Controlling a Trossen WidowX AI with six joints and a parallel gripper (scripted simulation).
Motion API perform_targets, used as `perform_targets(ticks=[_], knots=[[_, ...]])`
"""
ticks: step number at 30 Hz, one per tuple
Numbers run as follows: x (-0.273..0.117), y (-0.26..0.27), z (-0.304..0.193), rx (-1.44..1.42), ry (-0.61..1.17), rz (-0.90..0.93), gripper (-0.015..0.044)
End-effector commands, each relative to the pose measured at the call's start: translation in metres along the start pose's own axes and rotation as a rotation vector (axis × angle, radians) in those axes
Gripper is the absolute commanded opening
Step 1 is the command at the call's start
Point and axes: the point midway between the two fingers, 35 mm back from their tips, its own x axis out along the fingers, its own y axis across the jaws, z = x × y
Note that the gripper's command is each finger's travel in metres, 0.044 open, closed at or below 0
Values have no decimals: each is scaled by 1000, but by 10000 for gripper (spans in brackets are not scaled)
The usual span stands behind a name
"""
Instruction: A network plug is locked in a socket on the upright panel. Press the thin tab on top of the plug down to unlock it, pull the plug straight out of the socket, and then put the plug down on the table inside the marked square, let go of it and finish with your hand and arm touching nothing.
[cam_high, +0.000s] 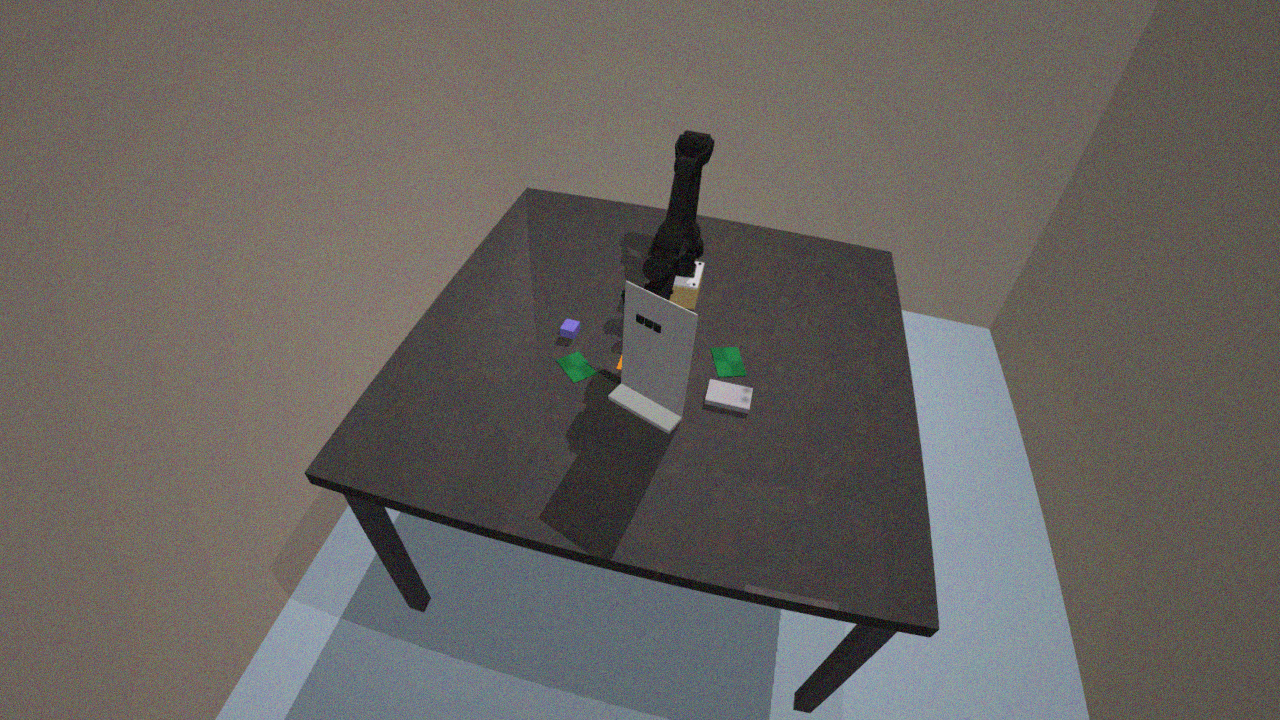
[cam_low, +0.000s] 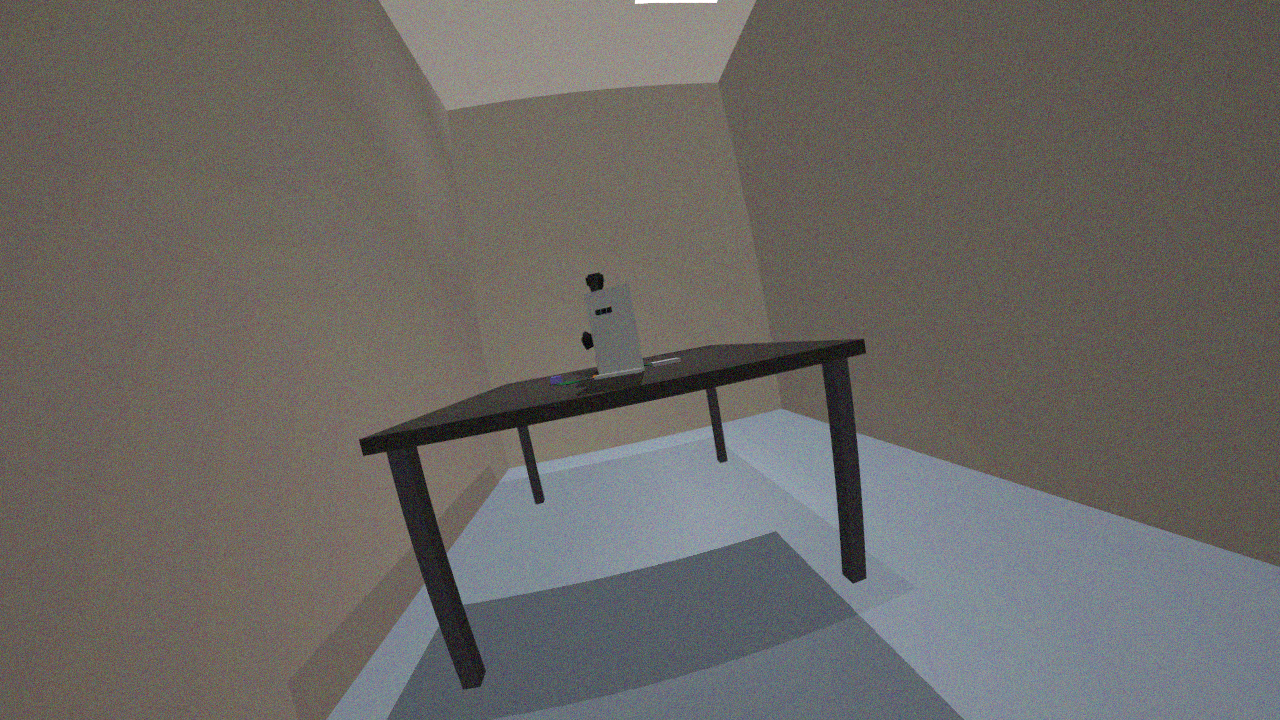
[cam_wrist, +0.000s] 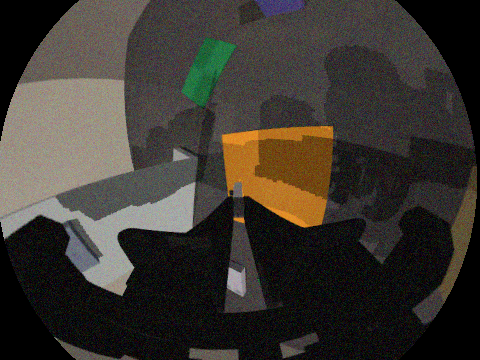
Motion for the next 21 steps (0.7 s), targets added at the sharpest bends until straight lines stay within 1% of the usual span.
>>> perform_targets(ticks=[1,21], knots=[[6,-8,0,2,2,-16,0],[20,-22,0,2,1,-16,0]])
